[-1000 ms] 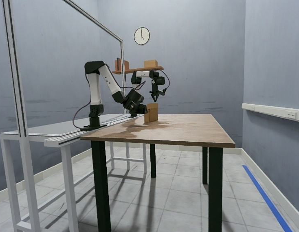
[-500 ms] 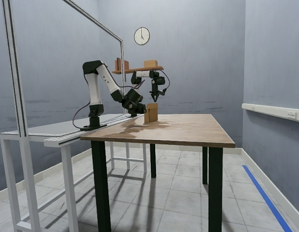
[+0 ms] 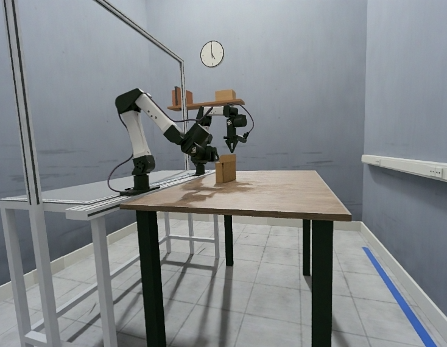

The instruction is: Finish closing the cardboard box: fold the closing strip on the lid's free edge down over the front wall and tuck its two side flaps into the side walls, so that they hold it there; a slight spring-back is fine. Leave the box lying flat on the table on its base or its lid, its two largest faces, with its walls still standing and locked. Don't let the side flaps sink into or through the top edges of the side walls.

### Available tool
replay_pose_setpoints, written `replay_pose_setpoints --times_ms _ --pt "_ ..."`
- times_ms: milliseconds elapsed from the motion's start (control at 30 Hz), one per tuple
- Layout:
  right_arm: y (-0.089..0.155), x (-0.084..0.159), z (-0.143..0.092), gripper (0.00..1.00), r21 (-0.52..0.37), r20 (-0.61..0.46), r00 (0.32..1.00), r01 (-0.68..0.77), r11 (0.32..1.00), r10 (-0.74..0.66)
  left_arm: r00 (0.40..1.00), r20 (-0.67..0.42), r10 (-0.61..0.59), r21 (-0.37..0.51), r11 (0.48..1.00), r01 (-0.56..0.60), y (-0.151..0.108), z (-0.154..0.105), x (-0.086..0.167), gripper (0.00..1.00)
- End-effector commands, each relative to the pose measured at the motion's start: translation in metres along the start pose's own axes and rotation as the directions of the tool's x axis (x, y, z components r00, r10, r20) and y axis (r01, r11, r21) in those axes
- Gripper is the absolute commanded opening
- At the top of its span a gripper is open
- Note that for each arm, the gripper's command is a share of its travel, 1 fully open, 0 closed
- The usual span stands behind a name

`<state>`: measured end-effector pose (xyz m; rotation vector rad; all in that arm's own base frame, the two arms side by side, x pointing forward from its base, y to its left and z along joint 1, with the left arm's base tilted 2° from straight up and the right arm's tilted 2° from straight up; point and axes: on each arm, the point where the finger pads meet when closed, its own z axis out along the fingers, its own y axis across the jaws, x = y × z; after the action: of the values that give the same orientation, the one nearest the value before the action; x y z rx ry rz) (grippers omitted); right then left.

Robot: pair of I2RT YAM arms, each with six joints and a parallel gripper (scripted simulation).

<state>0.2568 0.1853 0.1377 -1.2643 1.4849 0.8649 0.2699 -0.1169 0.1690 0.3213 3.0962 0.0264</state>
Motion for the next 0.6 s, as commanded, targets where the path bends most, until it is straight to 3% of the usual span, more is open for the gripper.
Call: replay_pose_setpoints --times_ms 0,233,433,567 --pt "0.001 -0.013 -0.009 0.80 -0.019 -0.009 1.000 -0.005 1.000 0.005 1.000 0.024 0.012 0.008 1.000 -0.012 -0.001 -0.005 -0.002 0.01" --pt "-0.001 -0.021 -0.016 0.80 -0.027 -0.018 0.999 -0.032 0.999 0.031 1.000 0.024 0.012 0.008 1.000 -0.012 -0.001 -0.005 -0.002 0.01" --pt "-0.001 -0.044 -0.029 0.80 -0.020 -0.011 1.000 -0.010 1.000 0.009 1.000 0.024 0.012 0.008 1.000 -0.012 -0.001 -0.005 -0.002 0.01" --pt "-0.003 -0.039 -0.027 0.80 -0.029 -0.019 0.999 -0.035 0.999 0.034 1.000 0.024 0.012 0.008 1.000 -0.012 -0.001 -0.005 -0.002 0.01"
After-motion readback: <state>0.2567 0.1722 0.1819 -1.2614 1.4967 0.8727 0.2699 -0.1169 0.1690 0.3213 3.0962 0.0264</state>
